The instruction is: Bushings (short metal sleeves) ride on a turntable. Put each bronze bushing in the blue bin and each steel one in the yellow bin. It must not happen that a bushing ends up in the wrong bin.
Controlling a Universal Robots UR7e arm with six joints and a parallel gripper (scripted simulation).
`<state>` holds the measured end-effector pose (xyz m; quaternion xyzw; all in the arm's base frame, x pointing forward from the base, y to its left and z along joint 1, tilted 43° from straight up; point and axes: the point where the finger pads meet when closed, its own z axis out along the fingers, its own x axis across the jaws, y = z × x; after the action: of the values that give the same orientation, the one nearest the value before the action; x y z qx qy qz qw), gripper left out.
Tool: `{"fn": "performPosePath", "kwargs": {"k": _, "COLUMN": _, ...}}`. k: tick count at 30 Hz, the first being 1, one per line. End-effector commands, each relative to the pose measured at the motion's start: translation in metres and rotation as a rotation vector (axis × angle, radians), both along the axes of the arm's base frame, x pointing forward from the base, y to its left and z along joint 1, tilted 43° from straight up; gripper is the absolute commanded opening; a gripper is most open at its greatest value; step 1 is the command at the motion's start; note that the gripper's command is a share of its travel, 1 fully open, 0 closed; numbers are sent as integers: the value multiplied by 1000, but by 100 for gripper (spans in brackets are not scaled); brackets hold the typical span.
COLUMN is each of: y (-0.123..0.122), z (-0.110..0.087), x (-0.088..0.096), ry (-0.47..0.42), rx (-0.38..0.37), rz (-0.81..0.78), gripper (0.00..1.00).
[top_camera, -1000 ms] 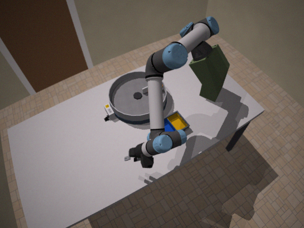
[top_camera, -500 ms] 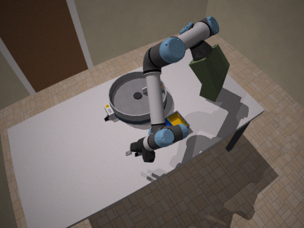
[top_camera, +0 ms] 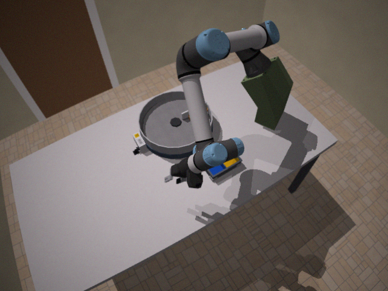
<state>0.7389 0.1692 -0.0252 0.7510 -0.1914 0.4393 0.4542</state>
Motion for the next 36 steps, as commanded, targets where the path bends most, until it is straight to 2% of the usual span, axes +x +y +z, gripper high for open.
{"fn": "performPosePath", "kwargs": {"k": 1, "y": -4, "z": 15, "x": -25, "ry": 1, "rx": 6, "rz": 1, "gripper": 100}}
{"fn": "performPosePath", "kwargs": {"k": 3, "y": -8, "z": 25, "x": -43, "ry": 1, "rx": 6, "rz": 1, "gripper": 100}}
{"fn": "performPosePath", "kwargs": {"k": 4, "y": -8, "z": 25, "x": -44, "ry": 1, "rx": 6, "rz": 1, "gripper": 100}}
{"fn": "performPosePath", "kwargs": {"k": 5, "y": -10, "z": 31, "x": -53, "ry": 1, "rx": 6, "rz": 1, "gripper": 100}}
{"fn": "performPosePath", "kwargs": {"k": 8, "y": -10, "z": 31, "x": -53, "ry": 1, "rx": 6, "rz": 1, "gripper": 100}}
{"fn": "performPosePath", "kwargs": {"k": 10, "y": -14, "z": 42, "x": -72, "ry": 1, "rx": 6, "rz": 1, "gripper": 100}}
{"fn": "performPosePath", "kwargs": {"k": 12, "y": -14, "z": 42, "x": -72, "ry": 1, "rx": 6, "rz": 1, "gripper": 100}}
{"fn": "performPosePath", "kwargs": {"k": 15, "y": -20, "z": 57, "x": -99, "ry": 1, "rx": 6, "rz": 1, "gripper": 100}}
{"fn": "performPosePath", "kwargs": {"k": 19, "y": -20, "z": 58, "x": -100, "ry": 1, "rx": 6, "rz": 1, "gripper": 100}}
{"fn": "performPosePath", "kwargs": {"k": 22, "y": -26, "z": 74, "x": -128, "ry": 1, "rx": 6, "rz": 1, "gripper": 100}}
{"fn": "performPosePath", "kwargs": {"k": 25, "y": -30, "z": 84, "x": -146, "ry": 1, "rx": 6, "rz": 1, "gripper": 100}}
{"fn": "performPosePath", "kwargs": {"k": 31, "y": -30, "z": 84, "x": -147, "ry": 1, "rx": 6, "rz": 1, "gripper": 100}}
{"fn": "performPosePath", "kwargs": {"k": 35, "y": -38, "z": 106, "x": -184, "ry": 1, "rx": 6, "rz": 1, "gripper": 100}}
{"fn": "performPosePath", "kwargs": {"k": 36, "y": -38, "z": 106, "x": -184, "ry": 1, "rx": 6, "rz": 1, "gripper": 100}}
